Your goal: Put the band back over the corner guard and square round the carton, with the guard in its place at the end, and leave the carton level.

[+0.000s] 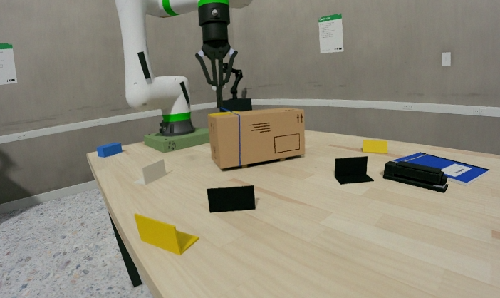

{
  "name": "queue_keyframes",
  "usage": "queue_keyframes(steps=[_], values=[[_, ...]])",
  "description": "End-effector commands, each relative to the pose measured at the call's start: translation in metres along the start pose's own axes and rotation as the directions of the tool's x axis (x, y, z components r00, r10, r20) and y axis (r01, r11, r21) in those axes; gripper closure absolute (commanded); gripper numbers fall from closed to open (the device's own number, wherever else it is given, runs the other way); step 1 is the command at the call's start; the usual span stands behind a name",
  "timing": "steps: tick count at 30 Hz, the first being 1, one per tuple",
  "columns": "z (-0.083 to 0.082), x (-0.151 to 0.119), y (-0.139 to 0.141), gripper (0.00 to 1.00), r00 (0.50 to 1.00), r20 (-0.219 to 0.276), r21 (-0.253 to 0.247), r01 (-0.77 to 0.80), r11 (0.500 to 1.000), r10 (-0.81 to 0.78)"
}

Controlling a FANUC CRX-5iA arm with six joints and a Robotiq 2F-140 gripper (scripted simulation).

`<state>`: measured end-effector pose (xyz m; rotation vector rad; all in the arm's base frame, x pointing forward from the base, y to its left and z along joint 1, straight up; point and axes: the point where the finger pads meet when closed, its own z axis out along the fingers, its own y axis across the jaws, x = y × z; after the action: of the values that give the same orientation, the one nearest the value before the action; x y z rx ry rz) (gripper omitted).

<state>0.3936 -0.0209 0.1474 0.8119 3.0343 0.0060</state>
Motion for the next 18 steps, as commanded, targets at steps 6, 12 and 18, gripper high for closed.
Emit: queue_keyframes(steps=[6,12,18], values=[[-0.001,-0.003,0.001,0.9,1.0,0.002,-0.001,0.0,1.0,0.0],[-0.001,-0.009,0.002,0.9,1.0,0.002,-0.001,0.0,1.0,0.0],[-0.001,-0.014,0.003,0.9,1.0,0.002,-0.001,0.0,1.0,0.0]])
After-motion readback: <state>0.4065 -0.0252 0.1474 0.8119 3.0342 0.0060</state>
